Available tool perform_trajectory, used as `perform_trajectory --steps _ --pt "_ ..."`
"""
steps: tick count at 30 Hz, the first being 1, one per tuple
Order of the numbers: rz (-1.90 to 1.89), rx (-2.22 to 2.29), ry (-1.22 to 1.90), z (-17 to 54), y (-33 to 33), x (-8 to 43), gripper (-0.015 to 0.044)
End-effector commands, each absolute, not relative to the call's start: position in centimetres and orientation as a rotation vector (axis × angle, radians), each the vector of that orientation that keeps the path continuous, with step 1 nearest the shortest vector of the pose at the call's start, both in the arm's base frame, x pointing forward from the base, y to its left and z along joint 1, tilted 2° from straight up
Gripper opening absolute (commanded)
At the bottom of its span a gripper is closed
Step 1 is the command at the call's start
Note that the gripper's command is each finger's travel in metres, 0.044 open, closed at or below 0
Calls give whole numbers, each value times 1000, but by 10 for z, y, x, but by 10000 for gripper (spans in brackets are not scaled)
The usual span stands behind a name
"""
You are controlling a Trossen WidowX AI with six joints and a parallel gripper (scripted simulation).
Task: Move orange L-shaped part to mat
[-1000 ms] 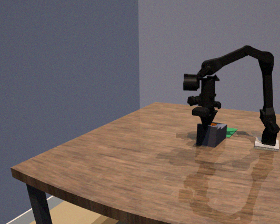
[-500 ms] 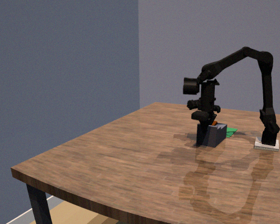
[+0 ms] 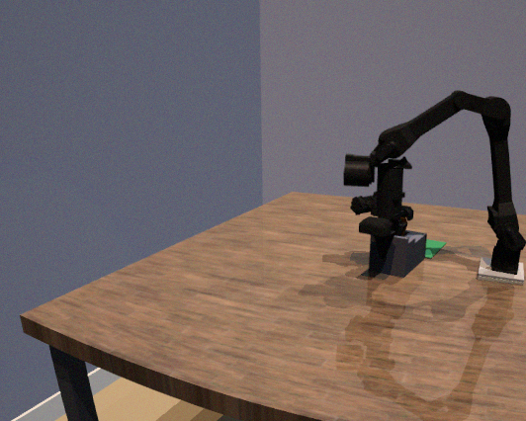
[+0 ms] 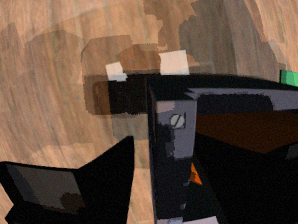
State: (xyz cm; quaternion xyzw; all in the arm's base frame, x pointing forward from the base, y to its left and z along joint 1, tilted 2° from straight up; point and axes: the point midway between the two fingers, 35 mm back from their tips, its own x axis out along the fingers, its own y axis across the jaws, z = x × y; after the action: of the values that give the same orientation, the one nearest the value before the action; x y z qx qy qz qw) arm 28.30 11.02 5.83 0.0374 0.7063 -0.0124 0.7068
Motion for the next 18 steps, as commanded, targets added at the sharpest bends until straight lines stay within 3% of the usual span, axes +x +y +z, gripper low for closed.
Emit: perform_trajectory --steps 1,18 --pt "-38 82 1580 55 108 280 180" --pt "-28 83 1571 57 110 282 180"
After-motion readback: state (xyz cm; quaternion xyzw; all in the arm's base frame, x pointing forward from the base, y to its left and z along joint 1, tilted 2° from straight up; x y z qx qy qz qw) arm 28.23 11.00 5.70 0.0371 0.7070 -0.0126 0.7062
